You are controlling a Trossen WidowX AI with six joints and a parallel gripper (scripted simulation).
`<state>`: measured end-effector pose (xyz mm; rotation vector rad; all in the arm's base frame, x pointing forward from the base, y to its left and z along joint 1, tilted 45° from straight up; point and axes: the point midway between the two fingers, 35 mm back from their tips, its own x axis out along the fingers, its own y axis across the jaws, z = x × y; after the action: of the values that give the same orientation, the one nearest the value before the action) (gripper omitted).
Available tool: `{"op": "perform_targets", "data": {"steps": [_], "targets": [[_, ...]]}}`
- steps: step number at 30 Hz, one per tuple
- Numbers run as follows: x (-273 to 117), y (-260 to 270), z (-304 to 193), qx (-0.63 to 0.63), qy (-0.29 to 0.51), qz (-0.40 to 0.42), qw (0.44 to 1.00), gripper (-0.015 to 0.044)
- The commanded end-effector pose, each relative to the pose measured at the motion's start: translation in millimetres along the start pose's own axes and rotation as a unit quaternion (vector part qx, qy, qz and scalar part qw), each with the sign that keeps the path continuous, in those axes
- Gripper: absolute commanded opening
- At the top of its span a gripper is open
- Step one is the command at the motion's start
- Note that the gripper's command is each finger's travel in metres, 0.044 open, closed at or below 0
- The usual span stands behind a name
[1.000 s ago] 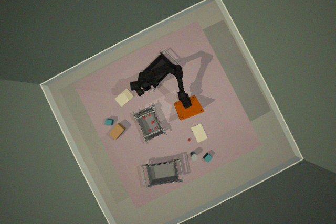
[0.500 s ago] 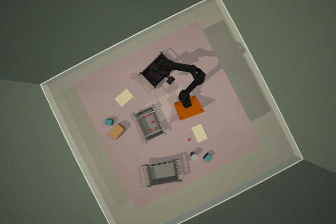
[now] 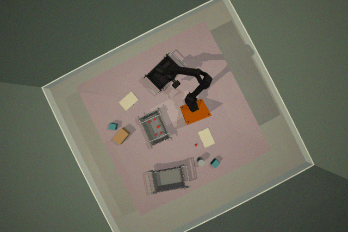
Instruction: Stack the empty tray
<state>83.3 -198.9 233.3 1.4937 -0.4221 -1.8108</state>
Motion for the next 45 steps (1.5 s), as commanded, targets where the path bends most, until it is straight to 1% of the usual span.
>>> {"op": "perform_targets", "data": {"steps": [1, 15, 25, 39, 45], "targets": [[12.9, -2.7, -1.7, -0.004, 0.001, -0.006, 1.0, 0.044], [56.6, -4.4, 3.2, -0.006, -0.002, -0.001, 1.0, 0.044], [58.7, -4.6, 3.7, -0.006, -0.002, -0.001, 1.0, 0.044], [58.7, -4.6, 3.7, -0.006, -0.002, -0.001, 1.0, 0.0235], [58.7, -4.6, 3.7, -0.006, -0.002, -0.001, 1.0, 0.0195]]}}
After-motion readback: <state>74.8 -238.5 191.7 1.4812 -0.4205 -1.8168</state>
